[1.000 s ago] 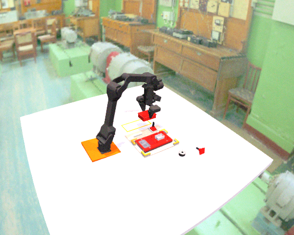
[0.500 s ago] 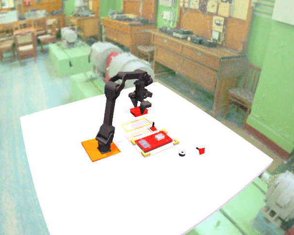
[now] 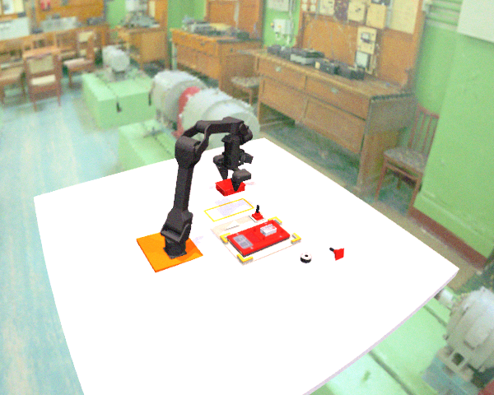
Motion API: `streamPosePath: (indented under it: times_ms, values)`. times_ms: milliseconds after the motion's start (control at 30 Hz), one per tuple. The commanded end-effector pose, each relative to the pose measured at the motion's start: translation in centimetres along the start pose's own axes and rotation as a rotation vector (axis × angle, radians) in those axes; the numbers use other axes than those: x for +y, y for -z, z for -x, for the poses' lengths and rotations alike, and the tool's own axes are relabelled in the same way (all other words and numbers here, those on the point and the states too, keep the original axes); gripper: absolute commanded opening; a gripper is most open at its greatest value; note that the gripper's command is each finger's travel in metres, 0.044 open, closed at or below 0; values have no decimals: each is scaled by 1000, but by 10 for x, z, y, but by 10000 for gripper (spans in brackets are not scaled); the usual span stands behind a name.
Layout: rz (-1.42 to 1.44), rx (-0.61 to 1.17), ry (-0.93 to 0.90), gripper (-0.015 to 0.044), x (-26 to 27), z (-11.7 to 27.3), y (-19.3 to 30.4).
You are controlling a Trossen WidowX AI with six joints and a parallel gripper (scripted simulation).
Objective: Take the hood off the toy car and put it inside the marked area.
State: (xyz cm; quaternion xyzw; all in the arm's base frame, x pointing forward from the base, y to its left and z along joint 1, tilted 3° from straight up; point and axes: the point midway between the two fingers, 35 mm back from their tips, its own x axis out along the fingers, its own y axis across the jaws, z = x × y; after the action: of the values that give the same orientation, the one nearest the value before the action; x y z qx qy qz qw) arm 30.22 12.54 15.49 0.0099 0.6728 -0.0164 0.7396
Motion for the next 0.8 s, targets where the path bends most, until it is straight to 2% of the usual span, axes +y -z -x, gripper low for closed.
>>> streamPosePath:
  times_ms: [0,767]
  values:
    - [-4,4,8,0,-1,-5,1]
    - [-4,3,8,0,0,-23,0]
